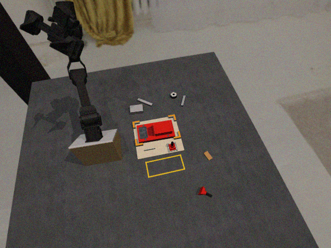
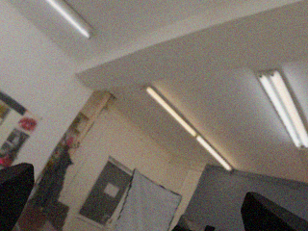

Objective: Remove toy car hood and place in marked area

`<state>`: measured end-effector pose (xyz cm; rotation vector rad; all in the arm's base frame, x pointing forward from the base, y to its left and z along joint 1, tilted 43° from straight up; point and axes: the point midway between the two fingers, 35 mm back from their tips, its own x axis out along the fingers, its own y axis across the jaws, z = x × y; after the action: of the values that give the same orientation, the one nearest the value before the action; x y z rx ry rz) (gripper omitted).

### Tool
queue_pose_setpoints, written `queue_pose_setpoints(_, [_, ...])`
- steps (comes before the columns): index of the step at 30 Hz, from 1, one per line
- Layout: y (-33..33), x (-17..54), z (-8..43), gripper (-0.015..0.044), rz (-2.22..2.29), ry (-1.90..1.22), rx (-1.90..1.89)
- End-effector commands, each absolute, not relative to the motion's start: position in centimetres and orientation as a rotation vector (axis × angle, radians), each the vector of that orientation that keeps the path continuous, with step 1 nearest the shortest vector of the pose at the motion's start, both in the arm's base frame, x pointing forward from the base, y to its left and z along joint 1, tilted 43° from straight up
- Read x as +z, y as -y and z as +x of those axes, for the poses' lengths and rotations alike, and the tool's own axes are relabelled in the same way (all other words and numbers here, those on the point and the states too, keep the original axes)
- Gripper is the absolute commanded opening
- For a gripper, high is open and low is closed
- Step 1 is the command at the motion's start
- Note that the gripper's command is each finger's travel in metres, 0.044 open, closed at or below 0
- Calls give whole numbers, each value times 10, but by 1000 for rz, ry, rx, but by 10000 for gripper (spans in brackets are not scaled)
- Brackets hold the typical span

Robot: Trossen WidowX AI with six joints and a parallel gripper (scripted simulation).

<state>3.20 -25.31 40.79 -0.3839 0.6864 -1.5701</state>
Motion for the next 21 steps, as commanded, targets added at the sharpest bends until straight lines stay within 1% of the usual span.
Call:
queue_pose_setpoints(1, [254,407,33,440,-383,-687,-1565])
queue_pose_setpoints(5, [263,393,60,440,-366,-697,-1452])
queue_pose_setpoints(11, [272,345,141,440,-297,-731,-1123])
queue_pose_setpoints(18, [247,282,228,440,-161,-784,-752])
queue_pose_setpoints(21, [231,262,253,440,-122,-809,-633])
